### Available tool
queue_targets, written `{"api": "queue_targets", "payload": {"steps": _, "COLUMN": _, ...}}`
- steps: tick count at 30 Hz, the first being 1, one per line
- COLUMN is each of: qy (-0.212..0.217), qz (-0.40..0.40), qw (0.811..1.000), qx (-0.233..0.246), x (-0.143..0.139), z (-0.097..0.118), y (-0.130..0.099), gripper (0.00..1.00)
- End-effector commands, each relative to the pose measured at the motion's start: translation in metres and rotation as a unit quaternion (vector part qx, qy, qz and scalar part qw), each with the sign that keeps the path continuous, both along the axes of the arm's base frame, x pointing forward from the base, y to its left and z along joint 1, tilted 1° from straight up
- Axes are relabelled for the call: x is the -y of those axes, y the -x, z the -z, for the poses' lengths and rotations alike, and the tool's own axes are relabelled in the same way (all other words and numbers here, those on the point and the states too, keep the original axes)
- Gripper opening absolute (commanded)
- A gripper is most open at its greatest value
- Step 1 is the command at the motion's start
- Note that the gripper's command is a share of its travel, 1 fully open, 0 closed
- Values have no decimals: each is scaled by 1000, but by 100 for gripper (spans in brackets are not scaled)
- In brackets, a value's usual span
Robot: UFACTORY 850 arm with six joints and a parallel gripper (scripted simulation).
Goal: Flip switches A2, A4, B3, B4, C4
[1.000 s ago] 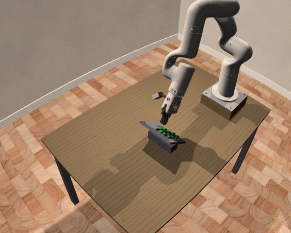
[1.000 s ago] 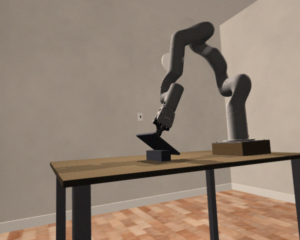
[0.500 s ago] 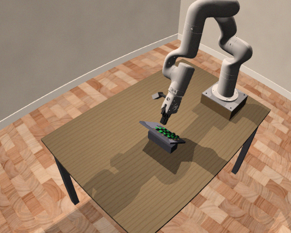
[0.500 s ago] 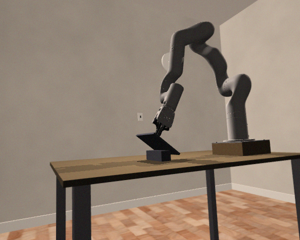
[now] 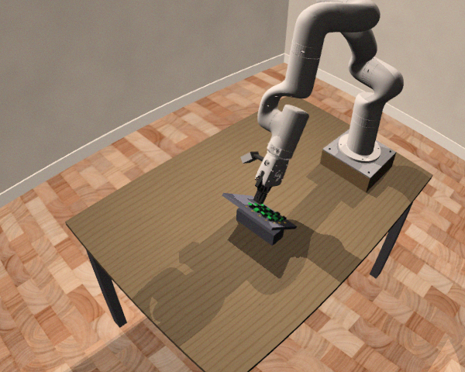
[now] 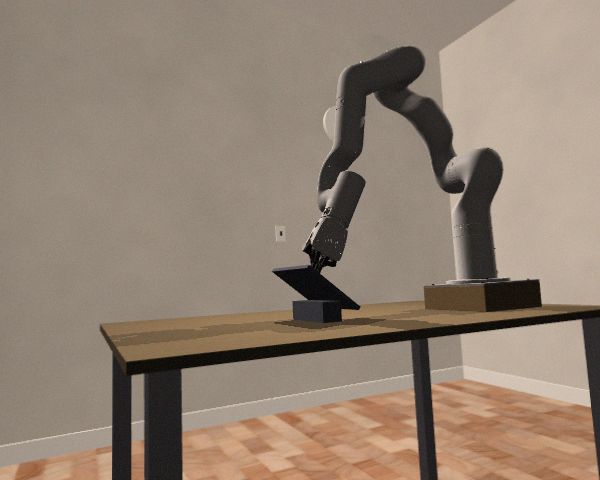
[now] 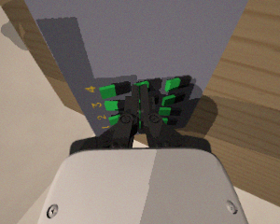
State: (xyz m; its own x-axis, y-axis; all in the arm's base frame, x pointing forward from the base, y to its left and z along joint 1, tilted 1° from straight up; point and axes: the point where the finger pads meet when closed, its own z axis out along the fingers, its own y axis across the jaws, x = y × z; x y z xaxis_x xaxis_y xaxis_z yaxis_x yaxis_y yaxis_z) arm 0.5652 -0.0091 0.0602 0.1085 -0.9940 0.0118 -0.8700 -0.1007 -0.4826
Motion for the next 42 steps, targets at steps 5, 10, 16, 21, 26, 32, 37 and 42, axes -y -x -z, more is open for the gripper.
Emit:
{"api": "queue_targets", "payload": {"steps": 5, "qy": 0, "qz": 0, "qw": 1000, "qx": 1, "x": 0, "z": 4, "y": -4, "gripper": 0}}
{"api": "queue_targets", "payload": {"steps": 10, "qy": 0, "qz": 0, "qw": 1000, "qx": 1, "x": 0, "z": 5, "y": -4, "gripper": 0}}
{"api": "queue_targets", "payload": {"steps": 16, "qy": 0, "qz": 0, "qw": 1000, "qx": 1, "x": 0, "z": 6, "y": -5, "gripper": 0}}
{"api": "queue_targets", "payload": {"steps": 21, "qy": 0, "qz": 0, "qw": 1000, "qx": 1, "x": 0, "z": 8, "y": -6, "gripper": 0}}
{"api": "queue_targets", "payload": {"steps": 26, "qy": 0, "qz": 0, "qw": 1000, "qx": 1, "x": 0, "z": 9, "y": -6, "gripper": 0}}
{"api": "queue_targets", "payload": {"steps": 32, "qy": 0, "qz": 0, "qw": 1000, "qx": 1, "x": 0, "z": 9, "y": -6, "gripper": 0}}
{"api": "queue_targets", "payload": {"steps": 37, "qy": 0, "qz": 0, "qw": 1000, "qx": 1, "x": 0, "z": 9, "y": -6, "gripper": 0}}
{"api": "queue_targets", "payload": {"steps": 42, "qy": 0, "qz": 0, "qw": 1000, "qx": 1, "x": 0, "z": 9, "y": -6, "gripper": 0}}
